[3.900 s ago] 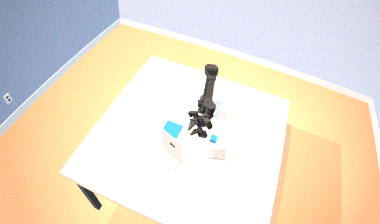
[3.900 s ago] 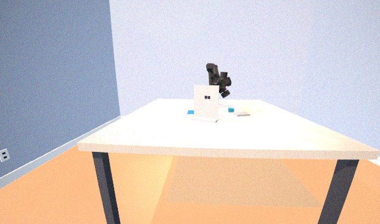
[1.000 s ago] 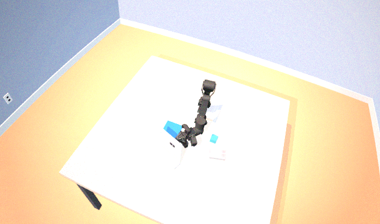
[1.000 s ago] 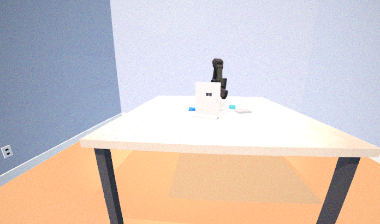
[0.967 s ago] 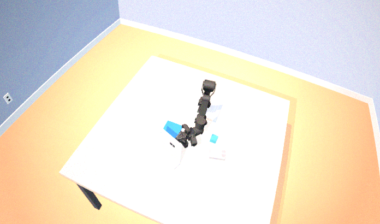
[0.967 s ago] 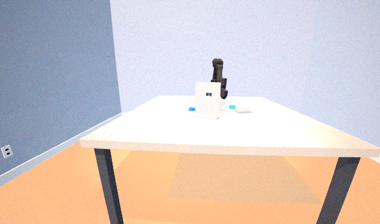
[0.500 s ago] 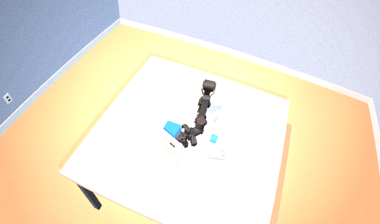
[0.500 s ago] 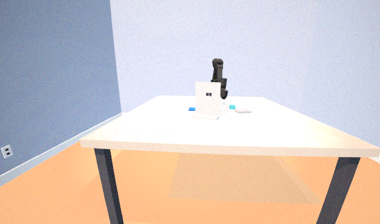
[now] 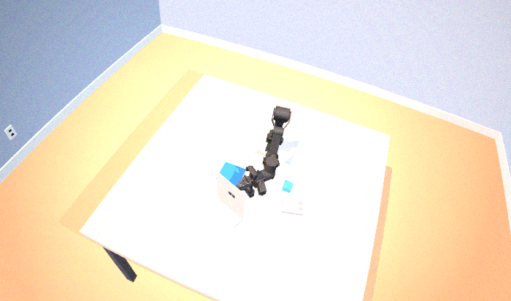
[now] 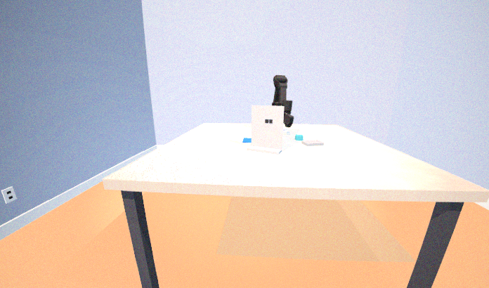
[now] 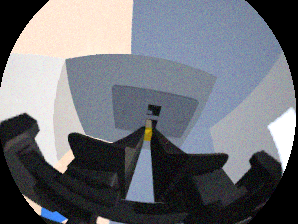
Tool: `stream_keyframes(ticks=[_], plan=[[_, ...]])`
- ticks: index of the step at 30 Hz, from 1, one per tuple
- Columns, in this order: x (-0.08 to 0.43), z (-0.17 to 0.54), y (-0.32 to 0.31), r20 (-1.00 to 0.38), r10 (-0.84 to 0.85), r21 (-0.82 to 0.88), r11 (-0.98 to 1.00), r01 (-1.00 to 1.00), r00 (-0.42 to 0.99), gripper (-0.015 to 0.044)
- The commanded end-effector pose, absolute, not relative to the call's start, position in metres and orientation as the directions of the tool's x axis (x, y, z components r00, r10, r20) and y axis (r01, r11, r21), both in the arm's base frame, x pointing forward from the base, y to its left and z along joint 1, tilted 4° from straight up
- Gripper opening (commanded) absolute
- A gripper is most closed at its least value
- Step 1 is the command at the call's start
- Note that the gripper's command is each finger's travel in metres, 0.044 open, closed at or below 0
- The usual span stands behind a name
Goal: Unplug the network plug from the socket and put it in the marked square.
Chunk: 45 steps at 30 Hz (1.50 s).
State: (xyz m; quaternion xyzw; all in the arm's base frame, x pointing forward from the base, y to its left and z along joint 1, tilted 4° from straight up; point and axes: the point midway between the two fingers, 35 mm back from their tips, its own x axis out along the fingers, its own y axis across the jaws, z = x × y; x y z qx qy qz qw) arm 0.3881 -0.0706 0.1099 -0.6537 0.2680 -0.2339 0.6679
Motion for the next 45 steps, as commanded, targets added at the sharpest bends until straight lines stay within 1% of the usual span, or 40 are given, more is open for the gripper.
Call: stream_keyframes(ticks=[1,45], plan=[[0.385,0.109,-0.069,-0.054,-0.662,-0.999,0.034,-0.041,0.747,0.0000],[0.357,0.110,-0.051,-0.056,-0.662,-0.998,0.036,-0.044,0.747,0.0000]])
